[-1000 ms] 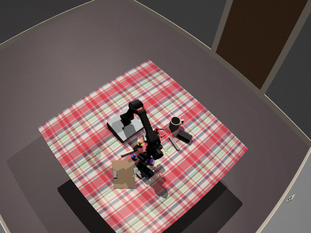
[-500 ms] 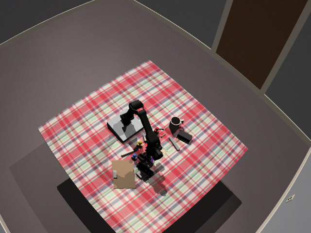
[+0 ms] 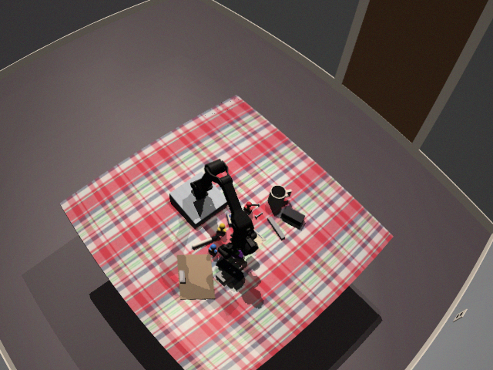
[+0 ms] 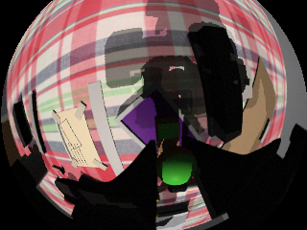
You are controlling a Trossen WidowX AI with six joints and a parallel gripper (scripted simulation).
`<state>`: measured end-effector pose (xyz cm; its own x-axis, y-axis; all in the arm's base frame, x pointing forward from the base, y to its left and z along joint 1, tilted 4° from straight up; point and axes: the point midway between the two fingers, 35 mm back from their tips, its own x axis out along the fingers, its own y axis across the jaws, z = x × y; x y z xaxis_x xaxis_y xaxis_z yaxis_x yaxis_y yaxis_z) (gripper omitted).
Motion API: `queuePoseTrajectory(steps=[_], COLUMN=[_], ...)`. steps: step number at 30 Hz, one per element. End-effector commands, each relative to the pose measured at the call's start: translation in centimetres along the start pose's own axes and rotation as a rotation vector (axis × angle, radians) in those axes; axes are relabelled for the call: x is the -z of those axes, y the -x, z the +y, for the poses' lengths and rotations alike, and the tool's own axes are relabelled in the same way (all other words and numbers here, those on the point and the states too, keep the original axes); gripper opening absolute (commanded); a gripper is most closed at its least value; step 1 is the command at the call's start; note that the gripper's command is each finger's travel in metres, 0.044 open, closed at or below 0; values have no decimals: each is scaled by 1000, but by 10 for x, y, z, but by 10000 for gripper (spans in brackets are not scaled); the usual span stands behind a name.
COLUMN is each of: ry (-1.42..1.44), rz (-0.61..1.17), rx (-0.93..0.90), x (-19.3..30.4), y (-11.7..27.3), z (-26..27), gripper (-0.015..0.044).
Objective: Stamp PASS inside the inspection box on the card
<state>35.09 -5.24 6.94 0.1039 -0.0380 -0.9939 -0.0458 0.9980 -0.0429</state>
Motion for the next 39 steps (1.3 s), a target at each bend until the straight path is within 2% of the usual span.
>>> queuePoseTrajectory(steps=[1, 39], ry=[2, 0], rz=[3, 3], rx=[-4, -4], x=[1, 2], y=[-4, -12], z=[1, 1], gripper=[0, 0])
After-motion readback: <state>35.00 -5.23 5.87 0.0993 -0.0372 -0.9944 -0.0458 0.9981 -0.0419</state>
